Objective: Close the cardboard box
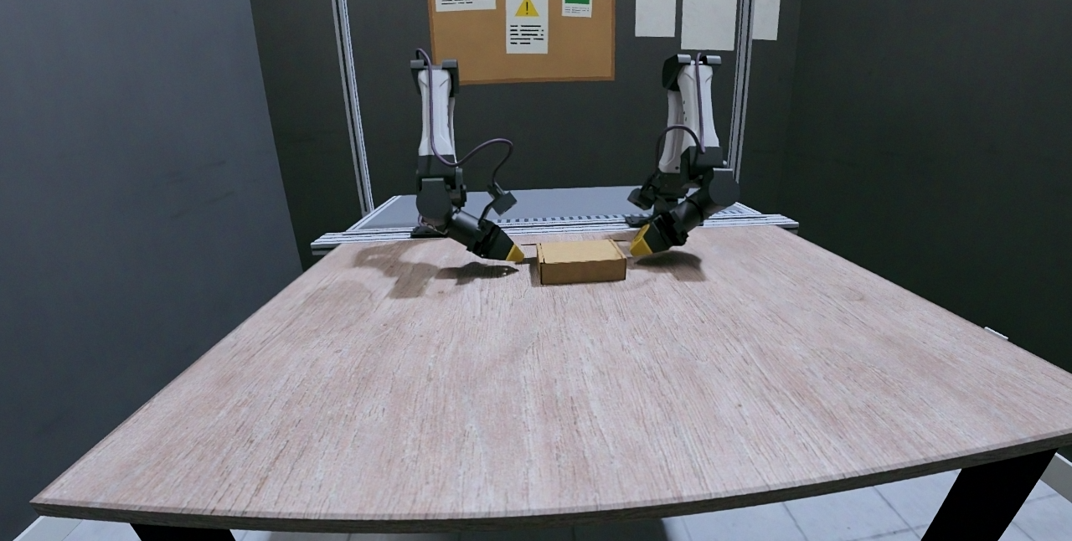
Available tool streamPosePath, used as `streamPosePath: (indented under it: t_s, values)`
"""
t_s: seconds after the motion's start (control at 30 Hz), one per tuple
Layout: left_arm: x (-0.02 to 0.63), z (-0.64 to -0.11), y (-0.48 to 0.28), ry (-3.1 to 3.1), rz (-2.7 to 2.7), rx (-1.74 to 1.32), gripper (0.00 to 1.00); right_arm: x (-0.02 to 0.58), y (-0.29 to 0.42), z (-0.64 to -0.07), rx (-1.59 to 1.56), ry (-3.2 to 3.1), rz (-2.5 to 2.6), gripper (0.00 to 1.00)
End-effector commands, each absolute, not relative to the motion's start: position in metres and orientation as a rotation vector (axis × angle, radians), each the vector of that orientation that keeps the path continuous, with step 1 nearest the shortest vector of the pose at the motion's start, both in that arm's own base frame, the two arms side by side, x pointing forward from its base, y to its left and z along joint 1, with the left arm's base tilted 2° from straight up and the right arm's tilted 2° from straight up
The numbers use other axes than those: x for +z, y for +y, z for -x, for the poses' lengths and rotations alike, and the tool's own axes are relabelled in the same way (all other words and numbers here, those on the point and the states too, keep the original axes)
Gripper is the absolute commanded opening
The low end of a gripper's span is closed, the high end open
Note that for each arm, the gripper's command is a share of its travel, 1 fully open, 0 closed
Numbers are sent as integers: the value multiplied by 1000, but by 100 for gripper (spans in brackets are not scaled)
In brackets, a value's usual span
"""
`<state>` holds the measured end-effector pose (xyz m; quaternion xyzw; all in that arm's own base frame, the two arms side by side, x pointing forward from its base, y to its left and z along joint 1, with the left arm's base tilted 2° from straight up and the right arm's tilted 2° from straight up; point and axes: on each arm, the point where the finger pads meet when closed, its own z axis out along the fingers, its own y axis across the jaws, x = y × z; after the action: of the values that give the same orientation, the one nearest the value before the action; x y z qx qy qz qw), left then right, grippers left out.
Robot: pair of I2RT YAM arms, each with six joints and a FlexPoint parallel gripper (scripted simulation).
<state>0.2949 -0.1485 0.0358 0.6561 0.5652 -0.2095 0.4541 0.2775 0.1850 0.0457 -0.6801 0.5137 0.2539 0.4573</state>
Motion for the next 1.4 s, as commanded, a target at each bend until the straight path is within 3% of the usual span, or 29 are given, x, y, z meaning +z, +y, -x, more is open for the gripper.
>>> streamPosePath:
  t_s: [0.0, 1.37]
  values:
    - [34, -300, -153, 1370, -1616, -478, 0, 42, 188, -282, 588, 1257, 1661, 0]
    - [25, -306, -172, 1277, -1628, -375, 0, 33, 207, -286, 484, 1168, 1664, 0]
